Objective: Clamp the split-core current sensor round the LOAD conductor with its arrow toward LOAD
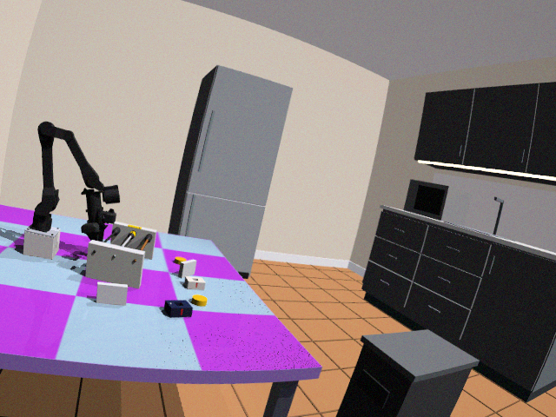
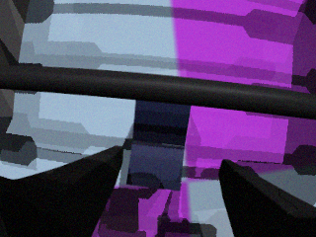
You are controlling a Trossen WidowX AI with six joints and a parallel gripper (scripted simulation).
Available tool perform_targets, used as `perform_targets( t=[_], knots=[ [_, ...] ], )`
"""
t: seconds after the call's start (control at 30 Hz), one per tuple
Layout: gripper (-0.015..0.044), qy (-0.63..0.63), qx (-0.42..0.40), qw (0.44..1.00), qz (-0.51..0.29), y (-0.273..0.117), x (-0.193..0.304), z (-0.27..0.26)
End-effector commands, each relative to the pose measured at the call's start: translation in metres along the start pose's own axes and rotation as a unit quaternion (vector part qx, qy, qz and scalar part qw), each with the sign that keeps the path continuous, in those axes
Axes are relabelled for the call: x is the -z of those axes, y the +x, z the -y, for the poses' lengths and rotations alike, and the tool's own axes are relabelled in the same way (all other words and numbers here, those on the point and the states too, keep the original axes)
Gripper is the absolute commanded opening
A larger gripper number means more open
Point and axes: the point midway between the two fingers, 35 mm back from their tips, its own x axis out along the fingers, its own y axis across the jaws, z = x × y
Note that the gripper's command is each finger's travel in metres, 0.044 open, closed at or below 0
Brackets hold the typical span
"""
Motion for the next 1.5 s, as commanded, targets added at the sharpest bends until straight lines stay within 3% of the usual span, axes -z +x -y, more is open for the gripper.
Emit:
perform_targets(
  t=[0.0, 0.77, 0.9, 1.47],
  knots=[
    [0.0259, 0.0, 0.0, 1.0, 0.001, -0.001, -0.001, 0.0],
    [0.0106, 0.0, 0.0, 1.0, 0.001, -0.001, -0.001, 0.0],
    [0.0001, -0.002, -0.001, 1.0, -0.003, -0.003, 0.001, 0.0],
    [0.0, -0.003, -0.001, 1.0, -0.005, -0.016, 0.047, 0.001]
  ],
)
